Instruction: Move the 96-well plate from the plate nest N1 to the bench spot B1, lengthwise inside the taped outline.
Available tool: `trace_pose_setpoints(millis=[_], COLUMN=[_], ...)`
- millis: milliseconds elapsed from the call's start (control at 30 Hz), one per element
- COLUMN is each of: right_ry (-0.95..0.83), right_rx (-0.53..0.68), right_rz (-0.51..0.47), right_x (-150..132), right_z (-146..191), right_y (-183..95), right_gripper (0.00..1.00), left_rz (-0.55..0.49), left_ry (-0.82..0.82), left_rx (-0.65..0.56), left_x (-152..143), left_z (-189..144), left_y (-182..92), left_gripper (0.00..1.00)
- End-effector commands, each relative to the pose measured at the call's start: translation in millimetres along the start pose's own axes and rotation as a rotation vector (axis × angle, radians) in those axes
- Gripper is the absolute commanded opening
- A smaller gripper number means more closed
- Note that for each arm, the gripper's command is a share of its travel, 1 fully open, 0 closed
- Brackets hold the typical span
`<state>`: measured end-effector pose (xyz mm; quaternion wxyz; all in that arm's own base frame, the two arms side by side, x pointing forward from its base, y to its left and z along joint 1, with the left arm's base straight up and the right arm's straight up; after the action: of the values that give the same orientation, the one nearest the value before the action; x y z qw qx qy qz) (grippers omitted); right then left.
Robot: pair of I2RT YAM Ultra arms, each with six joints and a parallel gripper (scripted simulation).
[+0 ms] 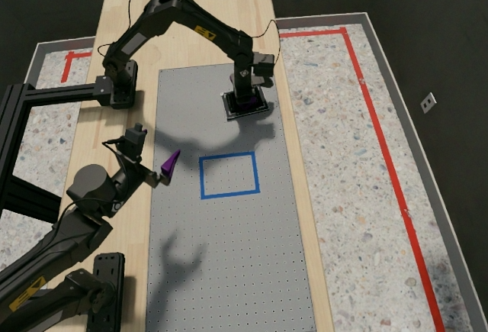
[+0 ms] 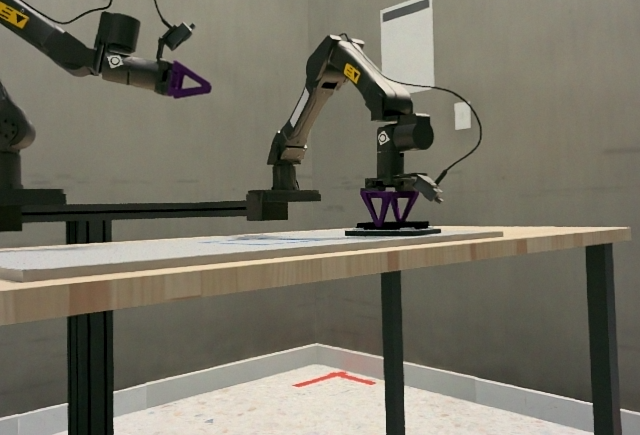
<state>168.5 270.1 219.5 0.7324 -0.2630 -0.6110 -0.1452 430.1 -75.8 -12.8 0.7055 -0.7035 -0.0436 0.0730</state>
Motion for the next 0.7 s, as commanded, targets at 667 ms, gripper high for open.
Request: trace_pose_setpoints(millis=[667], right_ry=[-0.008], right_rx=[-0.007], right_rz=[-0.025], right_x=[7.6], right_z=[-1.5], right_y=[-4.1], right_gripper=[1.0], left_rz=[-0.065], left_ry=[-0.008], left_rx=[-0.009], left_x=[2.8], left_z=[-1.1], left_y=[-52.2], left_gripper=[0.8])
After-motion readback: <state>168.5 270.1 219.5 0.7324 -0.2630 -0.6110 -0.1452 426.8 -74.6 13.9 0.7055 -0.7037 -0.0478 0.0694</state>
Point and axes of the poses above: on each arm, the point where the finger pads meet when closed, its own y axis out along the fingers, its own z axis across the jaws, x = y × z, the point moved 6 cm from there along -y, back along the fingers, and after that the axes turned 1 degree about -y, right-handed, at the moved point
